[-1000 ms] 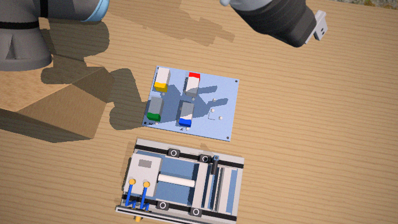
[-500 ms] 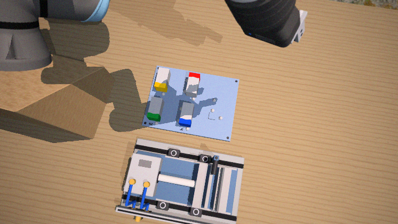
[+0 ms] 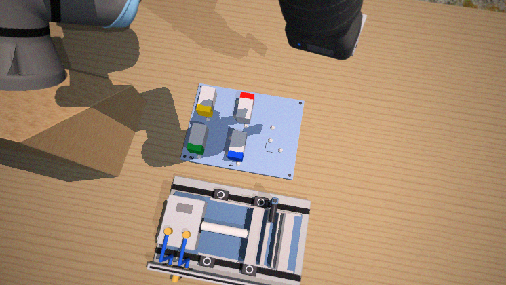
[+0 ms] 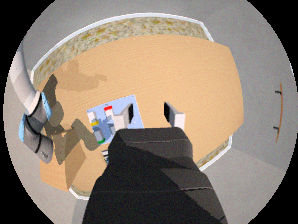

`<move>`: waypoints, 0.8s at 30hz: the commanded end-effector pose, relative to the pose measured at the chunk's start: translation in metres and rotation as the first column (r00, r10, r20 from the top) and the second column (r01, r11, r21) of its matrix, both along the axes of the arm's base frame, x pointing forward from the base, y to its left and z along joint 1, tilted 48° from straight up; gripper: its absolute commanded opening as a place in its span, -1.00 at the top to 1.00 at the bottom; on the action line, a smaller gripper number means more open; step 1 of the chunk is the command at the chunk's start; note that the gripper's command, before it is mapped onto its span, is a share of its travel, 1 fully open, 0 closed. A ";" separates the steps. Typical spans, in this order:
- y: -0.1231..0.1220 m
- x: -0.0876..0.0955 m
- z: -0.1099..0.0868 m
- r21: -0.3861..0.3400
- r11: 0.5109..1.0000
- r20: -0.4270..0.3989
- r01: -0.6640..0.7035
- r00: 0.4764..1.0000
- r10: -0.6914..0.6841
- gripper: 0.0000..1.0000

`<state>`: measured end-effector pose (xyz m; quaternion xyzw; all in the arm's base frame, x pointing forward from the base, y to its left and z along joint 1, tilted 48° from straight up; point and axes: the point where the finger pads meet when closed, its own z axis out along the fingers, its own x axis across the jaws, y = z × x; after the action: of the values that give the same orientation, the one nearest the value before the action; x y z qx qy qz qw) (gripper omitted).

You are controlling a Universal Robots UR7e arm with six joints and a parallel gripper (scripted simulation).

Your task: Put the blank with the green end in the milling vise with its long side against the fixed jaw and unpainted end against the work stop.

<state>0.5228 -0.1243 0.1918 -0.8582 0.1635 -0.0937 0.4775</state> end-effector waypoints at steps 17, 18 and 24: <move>-0.003 -0.037 -0.012 -0.125 0.970 -0.008 -0.209 0.978 0.210 -1.00; -0.003 -0.037 -0.012 -0.125 0.970 -0.008 -0.209 0.978 0.210 -1.00; -0.004 -0.055 -0.017 -0.145 0.959 -0.011 -0.242 0.970 0.243 -1.00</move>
<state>0.4839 -0.1267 0.1793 -0.8988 0.0635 -0.0545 0.4304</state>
